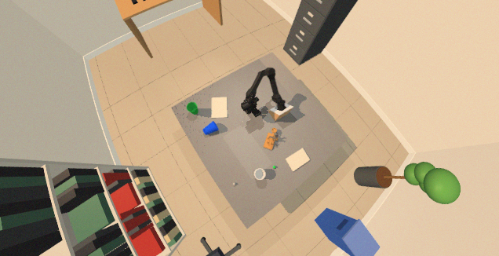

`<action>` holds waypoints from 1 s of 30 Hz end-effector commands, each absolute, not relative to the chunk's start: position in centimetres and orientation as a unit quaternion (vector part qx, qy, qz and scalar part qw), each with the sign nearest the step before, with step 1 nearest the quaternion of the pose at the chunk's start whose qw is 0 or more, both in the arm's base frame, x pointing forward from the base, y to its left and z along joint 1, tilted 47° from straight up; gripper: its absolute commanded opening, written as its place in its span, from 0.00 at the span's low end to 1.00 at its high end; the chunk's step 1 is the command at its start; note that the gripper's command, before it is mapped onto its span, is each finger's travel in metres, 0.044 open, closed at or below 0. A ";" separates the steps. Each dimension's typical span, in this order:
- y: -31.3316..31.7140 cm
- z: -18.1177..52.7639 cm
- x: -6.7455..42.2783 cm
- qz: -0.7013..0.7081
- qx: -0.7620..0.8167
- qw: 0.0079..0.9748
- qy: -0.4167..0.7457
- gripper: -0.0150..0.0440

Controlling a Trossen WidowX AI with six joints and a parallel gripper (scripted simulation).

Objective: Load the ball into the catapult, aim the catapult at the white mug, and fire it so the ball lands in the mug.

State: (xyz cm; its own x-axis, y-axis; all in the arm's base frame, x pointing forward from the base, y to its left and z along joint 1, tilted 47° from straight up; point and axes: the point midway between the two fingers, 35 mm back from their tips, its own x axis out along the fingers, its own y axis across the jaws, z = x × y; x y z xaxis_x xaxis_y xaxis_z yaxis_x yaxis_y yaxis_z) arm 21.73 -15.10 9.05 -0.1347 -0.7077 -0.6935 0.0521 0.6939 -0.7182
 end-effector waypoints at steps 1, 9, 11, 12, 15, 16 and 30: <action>-13.8 10.6 22.2 -0.312 -0.237 0.617 0.683 0.25; -11.0 13.9 22.2 -0.317 -0.242 0.614 0.681 0.25; -10.9 13.9 22.2 -0.317 -0.243 0.614 0.681 0.25; -10.9 13.9 22.2 -0.316 -0.243 0.613 0.682 0.25; -10.1 13.0 22.7 -0.304 -0.247 0.609 0.690 0.25; -9.8 12.6 22.9 -0.299 -0.248 0.607 0.693 0.25; -5.0 7.1 24.6 -0.236 -0.275 0.569 0.738 0.25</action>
